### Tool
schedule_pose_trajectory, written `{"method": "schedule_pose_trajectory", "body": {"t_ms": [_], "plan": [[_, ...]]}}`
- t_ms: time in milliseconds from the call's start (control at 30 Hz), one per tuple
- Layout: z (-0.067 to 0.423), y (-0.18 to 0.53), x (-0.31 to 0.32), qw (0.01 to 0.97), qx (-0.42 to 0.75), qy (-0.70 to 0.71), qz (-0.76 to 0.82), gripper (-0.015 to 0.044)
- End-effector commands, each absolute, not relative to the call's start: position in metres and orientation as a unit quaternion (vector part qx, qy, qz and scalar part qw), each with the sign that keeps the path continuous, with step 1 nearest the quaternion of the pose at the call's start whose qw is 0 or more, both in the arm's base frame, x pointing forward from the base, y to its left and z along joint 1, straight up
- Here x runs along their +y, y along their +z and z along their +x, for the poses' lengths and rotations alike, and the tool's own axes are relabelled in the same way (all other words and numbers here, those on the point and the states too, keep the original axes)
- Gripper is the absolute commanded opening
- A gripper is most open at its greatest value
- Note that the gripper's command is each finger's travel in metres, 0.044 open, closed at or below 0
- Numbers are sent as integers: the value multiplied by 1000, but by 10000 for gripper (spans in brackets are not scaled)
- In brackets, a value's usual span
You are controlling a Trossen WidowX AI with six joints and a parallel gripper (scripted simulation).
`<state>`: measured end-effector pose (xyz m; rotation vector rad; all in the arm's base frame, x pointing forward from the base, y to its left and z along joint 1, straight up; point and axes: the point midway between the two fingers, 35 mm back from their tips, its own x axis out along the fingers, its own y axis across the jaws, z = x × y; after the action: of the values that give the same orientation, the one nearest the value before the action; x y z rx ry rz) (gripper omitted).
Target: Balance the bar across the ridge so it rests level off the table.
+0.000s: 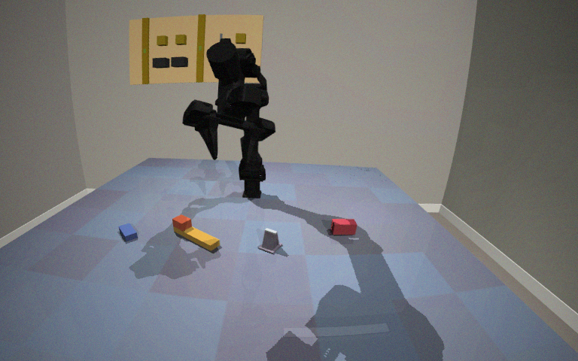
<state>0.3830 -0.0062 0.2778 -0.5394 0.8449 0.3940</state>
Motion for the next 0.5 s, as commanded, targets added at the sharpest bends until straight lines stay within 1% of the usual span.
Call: {"method": "schedule_pose_trajectory", "body": {"t_ms": [0,467], "plan": [[379,250,-26,824,448,197,-285,315],[341,167,-92,676,578,292,-352,315]]}}
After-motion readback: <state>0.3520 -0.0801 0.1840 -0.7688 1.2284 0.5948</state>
